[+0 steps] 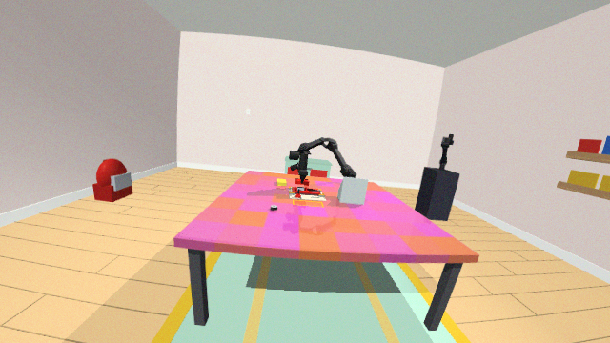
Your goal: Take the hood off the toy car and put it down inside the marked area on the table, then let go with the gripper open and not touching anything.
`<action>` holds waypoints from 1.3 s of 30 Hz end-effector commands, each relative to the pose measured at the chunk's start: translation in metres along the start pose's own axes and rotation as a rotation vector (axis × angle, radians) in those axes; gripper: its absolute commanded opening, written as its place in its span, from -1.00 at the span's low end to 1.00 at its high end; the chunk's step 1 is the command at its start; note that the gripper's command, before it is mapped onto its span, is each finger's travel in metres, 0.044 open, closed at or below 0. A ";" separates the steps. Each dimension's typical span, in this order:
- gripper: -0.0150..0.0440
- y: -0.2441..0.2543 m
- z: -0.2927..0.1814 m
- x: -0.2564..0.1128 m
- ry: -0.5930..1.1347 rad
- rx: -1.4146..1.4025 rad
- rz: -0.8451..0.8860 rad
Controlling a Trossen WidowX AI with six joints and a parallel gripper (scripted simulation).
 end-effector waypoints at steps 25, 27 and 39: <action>-0.49 0.110 0.022 -0.026 -0.020 0.003 0.025; -0.49 0.122 0.022 -0.027 -0.020 0.004 0.026; -0.49 0.189 0.015 -0.028 -0.015 0.012 0.019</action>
Point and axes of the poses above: the point midway between the two fingers, 35 mm back from their tips, its own x axis out along the fingers, its own y axis across the jaws, z = x × y, the point moved 3 cm from there along -x, back along the fingers, and after that the axes turned 13 degrees about -x, right-handed, at the moved point
